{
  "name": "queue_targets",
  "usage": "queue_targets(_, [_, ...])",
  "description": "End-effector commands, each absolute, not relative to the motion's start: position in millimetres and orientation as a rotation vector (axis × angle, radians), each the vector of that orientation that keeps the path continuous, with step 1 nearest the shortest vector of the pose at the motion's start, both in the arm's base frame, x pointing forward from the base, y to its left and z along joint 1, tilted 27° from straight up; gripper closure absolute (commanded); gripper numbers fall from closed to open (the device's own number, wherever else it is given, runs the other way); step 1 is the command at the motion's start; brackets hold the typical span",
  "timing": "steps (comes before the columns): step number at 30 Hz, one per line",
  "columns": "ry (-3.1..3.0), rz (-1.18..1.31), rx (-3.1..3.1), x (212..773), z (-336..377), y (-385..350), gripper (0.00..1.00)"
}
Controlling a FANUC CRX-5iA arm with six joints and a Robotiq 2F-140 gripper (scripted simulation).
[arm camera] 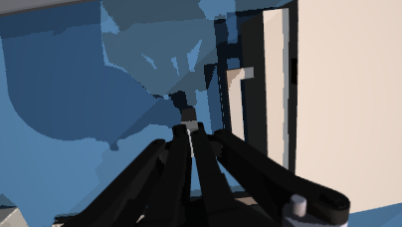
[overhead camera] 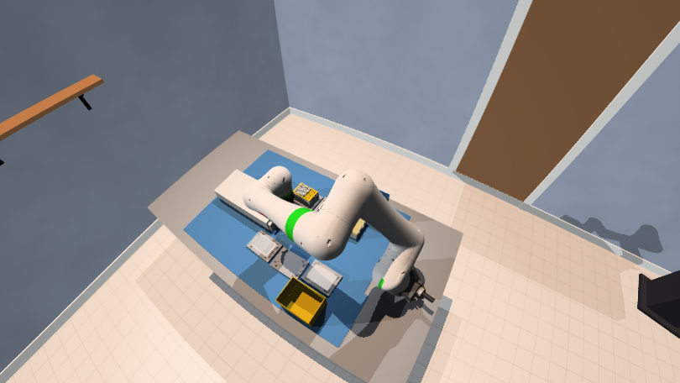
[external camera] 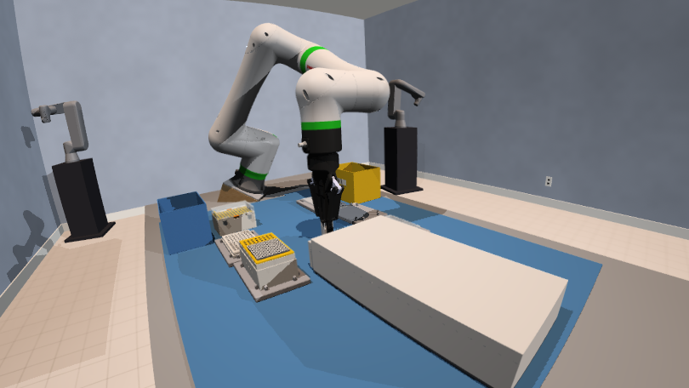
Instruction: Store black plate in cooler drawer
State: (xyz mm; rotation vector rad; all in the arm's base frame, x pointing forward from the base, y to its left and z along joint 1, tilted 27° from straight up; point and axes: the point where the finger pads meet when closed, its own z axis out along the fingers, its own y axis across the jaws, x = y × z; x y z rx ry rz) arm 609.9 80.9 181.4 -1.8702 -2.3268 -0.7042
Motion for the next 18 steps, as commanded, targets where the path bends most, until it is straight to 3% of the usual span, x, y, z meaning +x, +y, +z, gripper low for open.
queue_targets(1, [-2.327, -0.705, -1.871, 607.2, 180.7, 80.3, 1.0])
queue_targets(18, [-2.327, -0.705, -1.871, 597.1, 177.5, 78.7, 1.0])
